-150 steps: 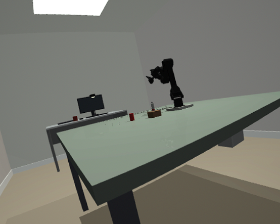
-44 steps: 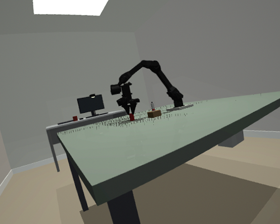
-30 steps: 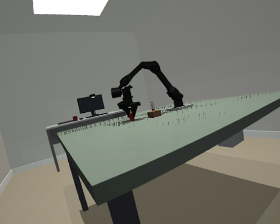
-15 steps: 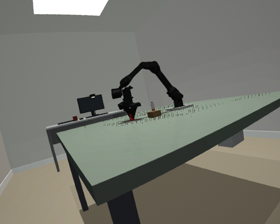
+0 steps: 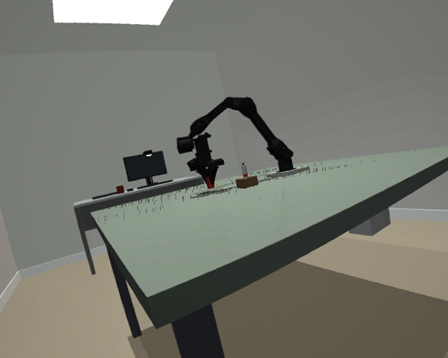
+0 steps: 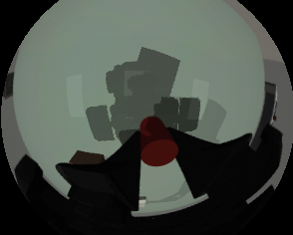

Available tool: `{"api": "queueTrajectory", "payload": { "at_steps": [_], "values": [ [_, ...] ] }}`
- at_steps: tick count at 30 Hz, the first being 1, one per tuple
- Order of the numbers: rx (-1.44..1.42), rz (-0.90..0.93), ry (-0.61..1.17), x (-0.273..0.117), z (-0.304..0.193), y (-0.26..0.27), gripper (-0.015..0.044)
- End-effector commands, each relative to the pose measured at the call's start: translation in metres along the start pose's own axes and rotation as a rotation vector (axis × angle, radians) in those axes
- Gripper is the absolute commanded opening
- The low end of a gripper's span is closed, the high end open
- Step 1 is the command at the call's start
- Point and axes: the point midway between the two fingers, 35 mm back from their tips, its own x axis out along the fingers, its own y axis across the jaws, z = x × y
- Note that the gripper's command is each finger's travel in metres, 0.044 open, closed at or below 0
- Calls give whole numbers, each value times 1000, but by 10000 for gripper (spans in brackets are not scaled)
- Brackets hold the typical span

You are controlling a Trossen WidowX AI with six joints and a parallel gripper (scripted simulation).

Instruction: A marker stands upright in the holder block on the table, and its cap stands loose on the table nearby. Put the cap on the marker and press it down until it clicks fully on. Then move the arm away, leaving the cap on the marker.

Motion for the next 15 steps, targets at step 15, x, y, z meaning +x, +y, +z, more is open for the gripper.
{"api": "queueTrajectory", "payload": {
  "at_steps": [15],
  "values": [
    [-1,-4,-7,-42,-3,6,0]
  ]
}}
